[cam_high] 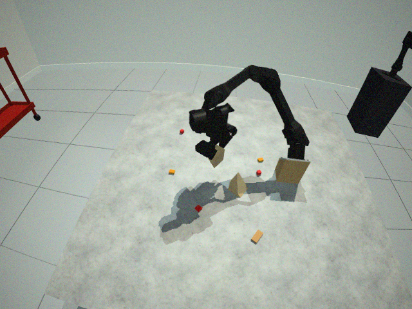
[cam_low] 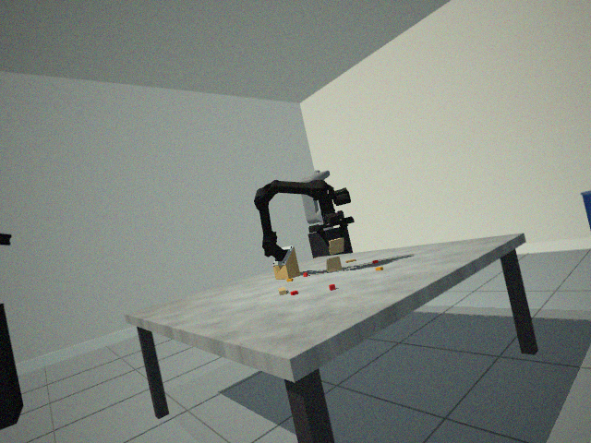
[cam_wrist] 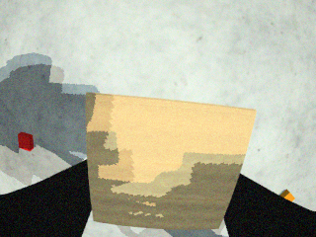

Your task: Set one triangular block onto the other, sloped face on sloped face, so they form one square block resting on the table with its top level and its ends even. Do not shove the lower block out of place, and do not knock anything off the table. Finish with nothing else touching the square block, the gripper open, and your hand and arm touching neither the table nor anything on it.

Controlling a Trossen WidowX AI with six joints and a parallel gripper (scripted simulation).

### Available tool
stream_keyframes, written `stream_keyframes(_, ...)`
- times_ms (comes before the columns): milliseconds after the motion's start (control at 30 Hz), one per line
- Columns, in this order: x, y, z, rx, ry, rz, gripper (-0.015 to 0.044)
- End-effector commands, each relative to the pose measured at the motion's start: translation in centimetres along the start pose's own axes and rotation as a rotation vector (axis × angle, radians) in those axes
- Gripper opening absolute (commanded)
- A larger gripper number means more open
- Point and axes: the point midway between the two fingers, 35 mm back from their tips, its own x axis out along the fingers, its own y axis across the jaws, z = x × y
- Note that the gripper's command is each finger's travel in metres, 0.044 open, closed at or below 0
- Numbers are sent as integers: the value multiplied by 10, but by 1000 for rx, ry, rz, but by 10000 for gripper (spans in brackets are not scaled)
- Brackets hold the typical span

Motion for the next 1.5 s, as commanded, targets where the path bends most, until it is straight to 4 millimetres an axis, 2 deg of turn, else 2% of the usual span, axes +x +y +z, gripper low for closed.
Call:
stream_keyframes(0,-5,5,-18,-7,7,4,0)
stream_keyframes(600,-28,15,-101,-14,20,16,0)
stream_keyframes(1233,-41,0,-188,-7,10,-13,0)
stream_keyframes(1333,-41,-3,-193,-5,8,-17,0)
stream_keyframes(1467,-34,-2,-190,-6,8,-16,0)
